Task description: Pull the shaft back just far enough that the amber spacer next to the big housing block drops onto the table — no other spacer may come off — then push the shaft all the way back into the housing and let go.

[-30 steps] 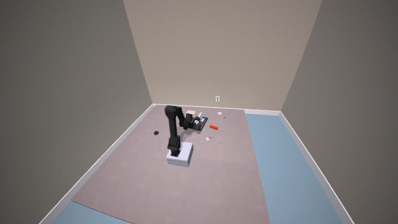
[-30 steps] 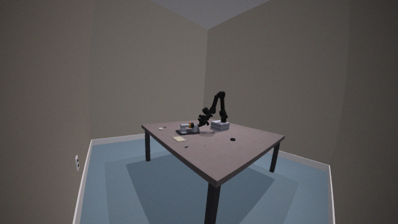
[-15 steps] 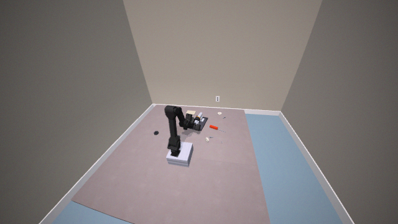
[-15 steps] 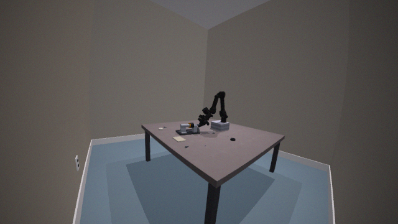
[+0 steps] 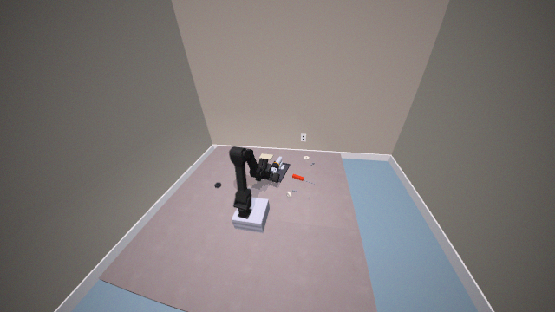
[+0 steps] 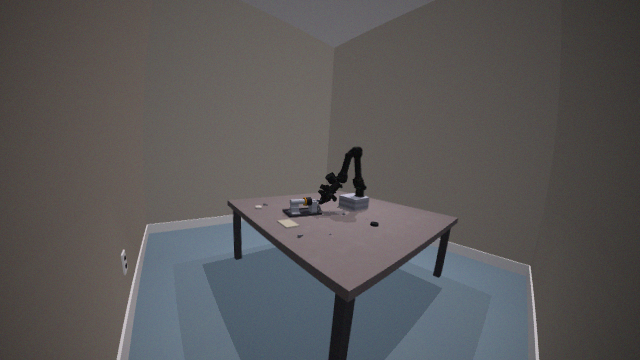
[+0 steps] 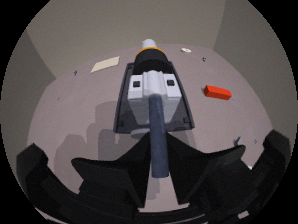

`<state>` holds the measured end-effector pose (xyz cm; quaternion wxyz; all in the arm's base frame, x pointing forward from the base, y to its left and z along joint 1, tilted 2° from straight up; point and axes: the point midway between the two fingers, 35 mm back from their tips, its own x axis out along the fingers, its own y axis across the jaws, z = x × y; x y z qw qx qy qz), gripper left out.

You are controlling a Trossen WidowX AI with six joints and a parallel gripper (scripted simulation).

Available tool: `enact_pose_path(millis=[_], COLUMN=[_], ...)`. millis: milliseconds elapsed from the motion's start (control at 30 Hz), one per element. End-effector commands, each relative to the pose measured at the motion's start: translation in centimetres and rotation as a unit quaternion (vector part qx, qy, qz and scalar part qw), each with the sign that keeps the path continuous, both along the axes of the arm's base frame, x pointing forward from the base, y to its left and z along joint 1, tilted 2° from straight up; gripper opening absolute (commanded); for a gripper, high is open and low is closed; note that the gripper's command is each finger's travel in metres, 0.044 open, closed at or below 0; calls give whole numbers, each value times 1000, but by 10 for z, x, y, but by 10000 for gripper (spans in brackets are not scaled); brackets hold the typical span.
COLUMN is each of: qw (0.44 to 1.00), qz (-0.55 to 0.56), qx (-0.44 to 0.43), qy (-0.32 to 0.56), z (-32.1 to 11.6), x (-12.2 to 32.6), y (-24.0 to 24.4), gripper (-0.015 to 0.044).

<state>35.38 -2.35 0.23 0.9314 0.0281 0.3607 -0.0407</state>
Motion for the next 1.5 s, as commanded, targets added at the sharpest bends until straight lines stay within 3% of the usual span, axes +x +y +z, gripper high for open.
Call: enact_pose_path(millis=[0,1467], qw=[1000,1000], qz=[1,1], qx=[0,0], qy=[0,0], z=[0,0], x=[-1,-6], y=[0,1], gripper=[0,0])
